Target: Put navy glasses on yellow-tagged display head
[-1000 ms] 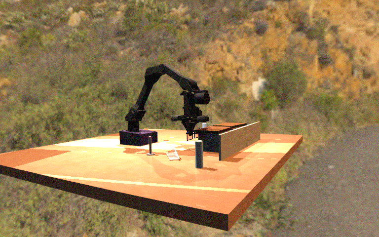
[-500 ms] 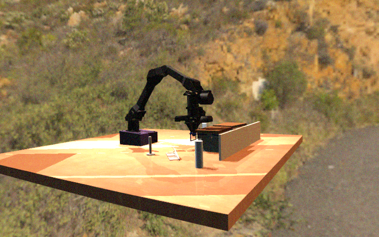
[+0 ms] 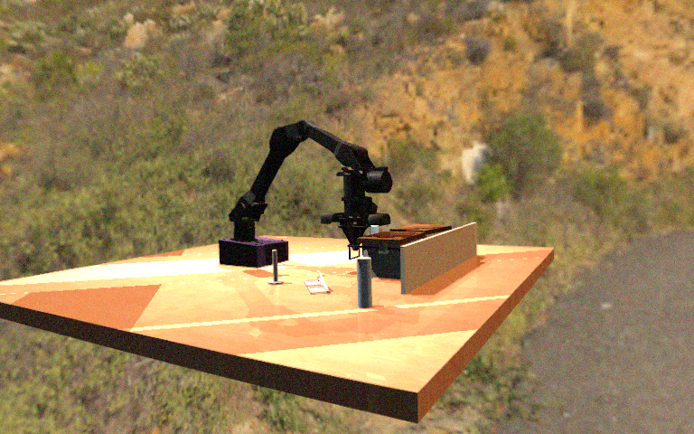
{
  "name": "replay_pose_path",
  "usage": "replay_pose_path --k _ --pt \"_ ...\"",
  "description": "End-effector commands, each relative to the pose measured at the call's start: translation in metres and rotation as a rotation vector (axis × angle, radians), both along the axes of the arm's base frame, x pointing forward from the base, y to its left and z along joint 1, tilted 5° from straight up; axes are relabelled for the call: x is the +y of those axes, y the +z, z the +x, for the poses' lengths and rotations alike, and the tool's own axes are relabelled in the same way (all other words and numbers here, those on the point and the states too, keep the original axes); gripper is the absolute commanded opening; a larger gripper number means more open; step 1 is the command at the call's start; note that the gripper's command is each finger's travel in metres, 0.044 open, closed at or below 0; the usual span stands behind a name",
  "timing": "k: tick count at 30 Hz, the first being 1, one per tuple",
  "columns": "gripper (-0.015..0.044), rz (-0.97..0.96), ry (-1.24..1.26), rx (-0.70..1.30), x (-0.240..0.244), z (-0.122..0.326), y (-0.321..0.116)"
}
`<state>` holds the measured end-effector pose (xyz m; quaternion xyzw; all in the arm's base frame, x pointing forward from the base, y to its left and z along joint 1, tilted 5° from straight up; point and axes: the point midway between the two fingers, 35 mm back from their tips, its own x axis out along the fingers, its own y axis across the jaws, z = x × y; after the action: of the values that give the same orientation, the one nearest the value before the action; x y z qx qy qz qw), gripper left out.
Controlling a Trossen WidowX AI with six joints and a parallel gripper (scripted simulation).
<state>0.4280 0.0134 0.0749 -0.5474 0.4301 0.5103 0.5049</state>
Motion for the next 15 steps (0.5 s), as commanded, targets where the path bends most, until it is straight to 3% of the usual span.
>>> replay_pose_path --k 1,7,11,15 --pt "0.0 -0.003 -0.003 -0.001 -0.0003 0.0006 -0.002" --pt "0.0 -0.003 -0.003 -0.001 -0.0002 0.001 -0.0049" --pt "0.0105 0.0 0.0 -0.001 0.0001 0.0006 -0.0031" --pt "0.0107 0.0 0.0 -0.001 0.0001 0.0006 -0.0031"
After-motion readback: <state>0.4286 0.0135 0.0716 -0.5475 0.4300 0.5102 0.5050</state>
